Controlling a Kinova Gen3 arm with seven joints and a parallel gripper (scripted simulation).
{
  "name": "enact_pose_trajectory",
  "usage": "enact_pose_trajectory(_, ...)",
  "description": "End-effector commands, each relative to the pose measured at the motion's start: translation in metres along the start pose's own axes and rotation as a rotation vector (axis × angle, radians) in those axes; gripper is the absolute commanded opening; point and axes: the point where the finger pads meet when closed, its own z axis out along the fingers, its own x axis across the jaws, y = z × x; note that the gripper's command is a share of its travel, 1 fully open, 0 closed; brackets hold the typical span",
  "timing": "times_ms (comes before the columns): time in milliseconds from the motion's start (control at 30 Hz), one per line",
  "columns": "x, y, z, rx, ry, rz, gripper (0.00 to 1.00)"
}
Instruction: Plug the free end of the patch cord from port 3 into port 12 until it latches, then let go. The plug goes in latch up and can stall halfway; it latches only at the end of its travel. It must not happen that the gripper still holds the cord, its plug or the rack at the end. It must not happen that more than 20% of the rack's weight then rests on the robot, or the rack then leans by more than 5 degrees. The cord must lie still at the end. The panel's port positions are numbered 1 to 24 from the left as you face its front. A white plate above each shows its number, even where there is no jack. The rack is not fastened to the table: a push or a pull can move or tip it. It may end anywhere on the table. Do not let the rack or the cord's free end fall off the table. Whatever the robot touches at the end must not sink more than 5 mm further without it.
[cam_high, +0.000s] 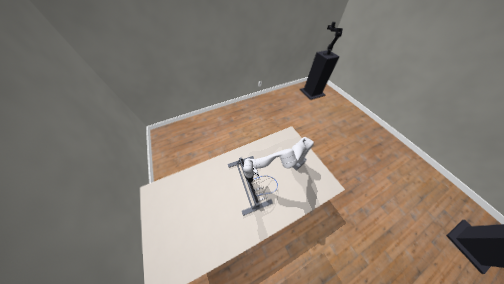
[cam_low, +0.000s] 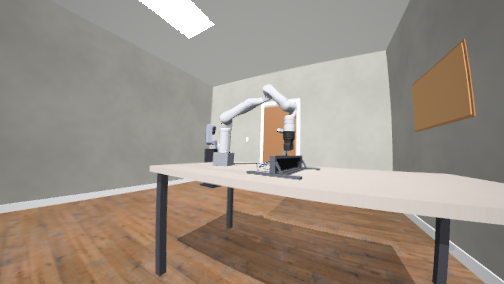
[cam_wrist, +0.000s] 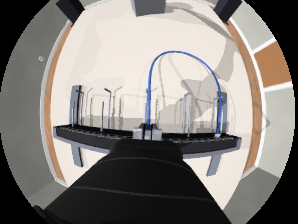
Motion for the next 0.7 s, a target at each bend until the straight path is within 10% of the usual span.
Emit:
enact_pose_trajectory(0,-0.0001,0.0023,-0.0013,-0.005,0.0,0.0,0.0)
enact_pose_trajectory(667,-0.0002,0.0048,-0.0016,-0.009,0.0,0.0,0.0)
